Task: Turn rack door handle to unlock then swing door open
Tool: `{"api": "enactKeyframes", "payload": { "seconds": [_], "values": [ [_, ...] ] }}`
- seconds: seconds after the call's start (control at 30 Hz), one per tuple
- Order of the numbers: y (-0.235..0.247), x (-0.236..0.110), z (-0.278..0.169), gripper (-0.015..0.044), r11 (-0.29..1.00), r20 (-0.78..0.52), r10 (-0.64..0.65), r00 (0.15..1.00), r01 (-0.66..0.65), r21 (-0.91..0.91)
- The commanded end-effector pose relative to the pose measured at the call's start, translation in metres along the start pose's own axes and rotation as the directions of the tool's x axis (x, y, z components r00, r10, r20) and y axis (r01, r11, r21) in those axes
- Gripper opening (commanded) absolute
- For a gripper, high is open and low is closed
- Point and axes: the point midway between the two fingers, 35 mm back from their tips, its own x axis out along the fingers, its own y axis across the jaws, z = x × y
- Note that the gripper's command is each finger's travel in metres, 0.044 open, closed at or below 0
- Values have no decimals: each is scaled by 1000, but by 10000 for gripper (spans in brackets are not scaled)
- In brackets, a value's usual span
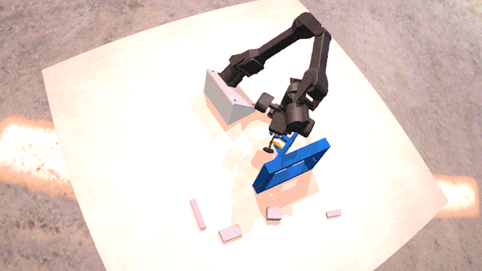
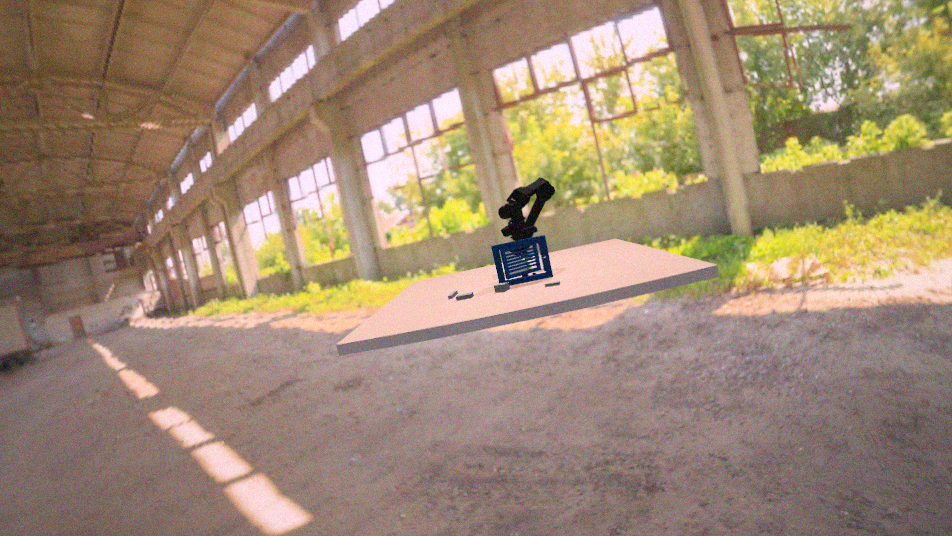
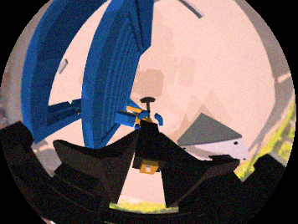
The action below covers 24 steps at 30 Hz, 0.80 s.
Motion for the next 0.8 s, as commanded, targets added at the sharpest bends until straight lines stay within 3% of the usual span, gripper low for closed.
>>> {"api": "enactKeyframes", "payload": {
  "seconds": [0.0, 0.77],
  "values": [
    [-7, 0, 2, 14, 996, 7, 6, 1000, -5, -94],
    [-50, 0, 21, 14, 913, 9, 4, 1000, 0, -407]
  ]
}}
